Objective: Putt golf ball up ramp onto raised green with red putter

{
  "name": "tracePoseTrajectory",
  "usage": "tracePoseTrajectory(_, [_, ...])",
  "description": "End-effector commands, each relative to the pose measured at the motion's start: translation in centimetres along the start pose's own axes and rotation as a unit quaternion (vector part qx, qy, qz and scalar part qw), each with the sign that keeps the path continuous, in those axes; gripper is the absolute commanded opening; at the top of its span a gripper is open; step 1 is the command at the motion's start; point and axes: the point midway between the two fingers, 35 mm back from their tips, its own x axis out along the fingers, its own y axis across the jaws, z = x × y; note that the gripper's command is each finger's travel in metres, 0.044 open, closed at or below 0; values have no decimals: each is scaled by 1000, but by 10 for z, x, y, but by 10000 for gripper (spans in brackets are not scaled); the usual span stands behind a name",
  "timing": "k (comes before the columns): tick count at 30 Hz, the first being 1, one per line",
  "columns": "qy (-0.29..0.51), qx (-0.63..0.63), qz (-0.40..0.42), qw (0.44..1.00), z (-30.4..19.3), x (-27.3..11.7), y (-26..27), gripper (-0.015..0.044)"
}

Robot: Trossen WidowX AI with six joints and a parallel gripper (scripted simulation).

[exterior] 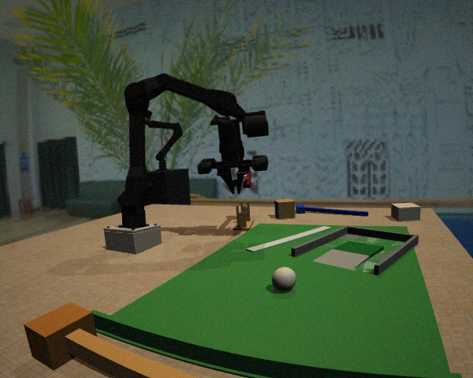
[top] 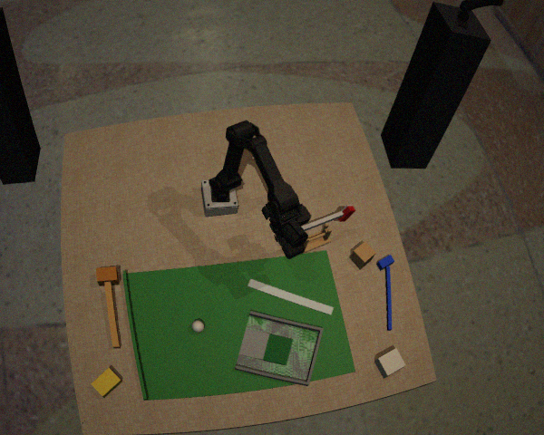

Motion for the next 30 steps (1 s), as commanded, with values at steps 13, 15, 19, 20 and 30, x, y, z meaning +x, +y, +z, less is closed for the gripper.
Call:
tracePoseTrajectory(13, [34, 261, -29, 964, -68, -19, -10, 0])
tracePoseTrajectory(15, [38, 301, -34, 952, -78, -23, -10, 0])
tracePoseTrajectory(19, [46, 380, -44, 923, -100, -30, -9, 0])
tracePoseTrajectory(20, [47, 400, -46, 914, -105, -32, -8, 0])
tracePoseTrajectory(30, [61, 583, -71, 807, -157, -51, 4, 0])
